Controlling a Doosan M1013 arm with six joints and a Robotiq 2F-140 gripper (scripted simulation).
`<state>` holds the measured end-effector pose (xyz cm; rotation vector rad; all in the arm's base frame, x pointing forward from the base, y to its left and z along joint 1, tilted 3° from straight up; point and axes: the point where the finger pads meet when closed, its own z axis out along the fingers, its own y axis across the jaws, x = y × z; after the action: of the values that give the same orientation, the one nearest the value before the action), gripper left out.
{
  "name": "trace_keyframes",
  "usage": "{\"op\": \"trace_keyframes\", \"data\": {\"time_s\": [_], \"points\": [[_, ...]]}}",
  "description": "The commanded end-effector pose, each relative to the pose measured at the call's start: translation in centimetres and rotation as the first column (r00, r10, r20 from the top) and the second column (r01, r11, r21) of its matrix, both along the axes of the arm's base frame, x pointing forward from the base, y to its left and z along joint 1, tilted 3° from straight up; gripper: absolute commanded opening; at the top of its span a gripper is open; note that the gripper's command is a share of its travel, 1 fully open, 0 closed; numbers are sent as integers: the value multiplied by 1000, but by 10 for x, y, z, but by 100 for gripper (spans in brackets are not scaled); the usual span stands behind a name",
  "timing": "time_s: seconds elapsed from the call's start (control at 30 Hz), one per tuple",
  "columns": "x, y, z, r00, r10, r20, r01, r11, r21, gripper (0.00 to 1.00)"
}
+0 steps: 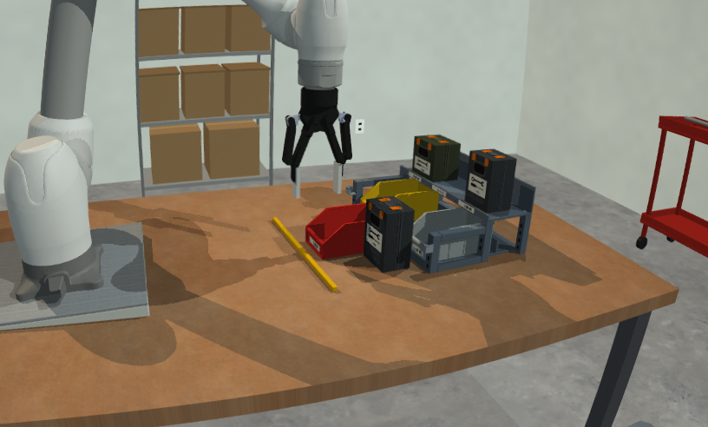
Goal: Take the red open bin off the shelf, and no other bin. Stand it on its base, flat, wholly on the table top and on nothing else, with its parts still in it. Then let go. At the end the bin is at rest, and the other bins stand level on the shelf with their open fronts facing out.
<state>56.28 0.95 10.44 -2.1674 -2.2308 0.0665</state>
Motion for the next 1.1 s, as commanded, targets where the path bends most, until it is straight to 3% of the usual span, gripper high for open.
{"op": "trace_keyframes", "data": {"time_s": [0.0,1.07], "points": [[0,0,0,1000,0,0,0,1000,0,57],[0,0,-7,1000,0,0,0,1000,0,57]]}}
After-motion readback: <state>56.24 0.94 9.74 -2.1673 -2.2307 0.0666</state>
